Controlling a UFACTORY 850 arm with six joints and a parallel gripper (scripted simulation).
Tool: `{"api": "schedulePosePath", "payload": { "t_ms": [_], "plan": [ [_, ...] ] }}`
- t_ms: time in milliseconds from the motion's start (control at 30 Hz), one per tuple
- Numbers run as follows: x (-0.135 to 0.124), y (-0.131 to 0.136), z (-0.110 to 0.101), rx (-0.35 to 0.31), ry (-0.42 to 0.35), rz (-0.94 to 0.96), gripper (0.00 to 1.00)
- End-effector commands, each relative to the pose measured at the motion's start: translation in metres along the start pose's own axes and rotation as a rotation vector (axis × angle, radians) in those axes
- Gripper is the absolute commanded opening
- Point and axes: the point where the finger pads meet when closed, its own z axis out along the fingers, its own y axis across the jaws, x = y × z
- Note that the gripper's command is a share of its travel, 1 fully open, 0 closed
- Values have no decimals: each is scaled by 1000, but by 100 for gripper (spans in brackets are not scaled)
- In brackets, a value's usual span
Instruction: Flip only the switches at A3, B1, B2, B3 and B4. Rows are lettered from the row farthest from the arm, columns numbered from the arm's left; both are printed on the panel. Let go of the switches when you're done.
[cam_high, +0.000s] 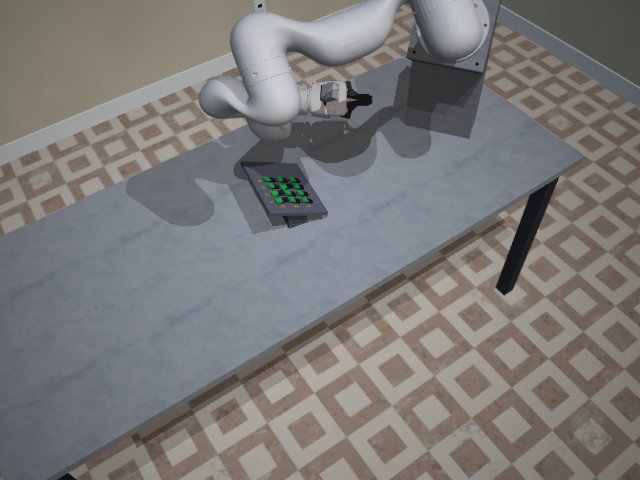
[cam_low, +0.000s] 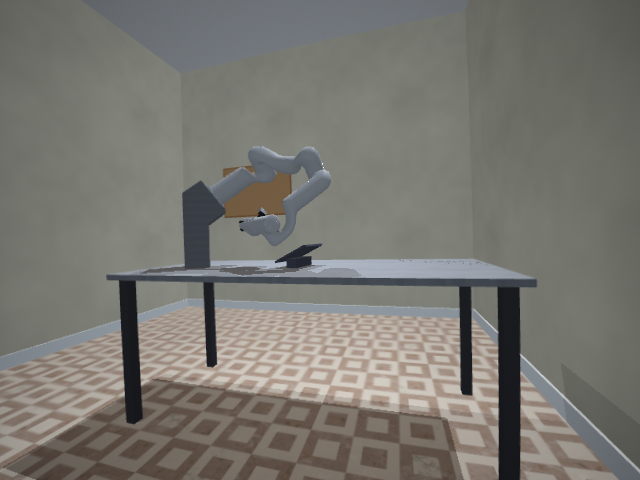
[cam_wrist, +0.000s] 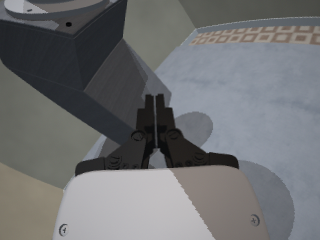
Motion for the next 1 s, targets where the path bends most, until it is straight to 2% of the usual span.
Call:
{"api": "schedulePosePath", "payload": {
  "t_ms": [0,100,133,167,200,233,267,300,333,367,400,433,567,633,700,733,767,800,867,900,933,967],
  "plan": [
    [6,19,-3,-71,-41,137,0],
    [14,43,-9,-174,-73,314,0],
    [14,43,-9,-174,-73,314,0],
    [17,52,-12,-216,-82,381,0],
    [17,52,-12,-216,-82,381,0],
    [20,61,-15,-261,-88,453,0],
    [20,61,-15,-261,-88,453,0],
    [23,71,-19,-309,-92,528,0],
    [23,71,-19,-309,-92,528,0],
    [26,80,-23,-359,-92,605,0],
    [26,80,-23,-360,-92,607,0],
    [29,90,-28,-408,-88,677,0],
    [29,90,-28,-415,-89,688,0],
    [36,110,-39,-533,-70,858,0],
    [36,110,-39,-533,-70,858,0],
    [40,119,-45,-596,-53,945,0],
    [40,119,-45,-596,-53,945,0],
    [44,128,-52,-649,-32,1015,0],
    [44,128,-52,-661,-30,1033,0],
    [47,137,-59,-725,-2,1117,0],
    [47,137,-59,-727,-1,1121,0],
    [51,145,-67,-776,27,1181,0]
  ]
}}
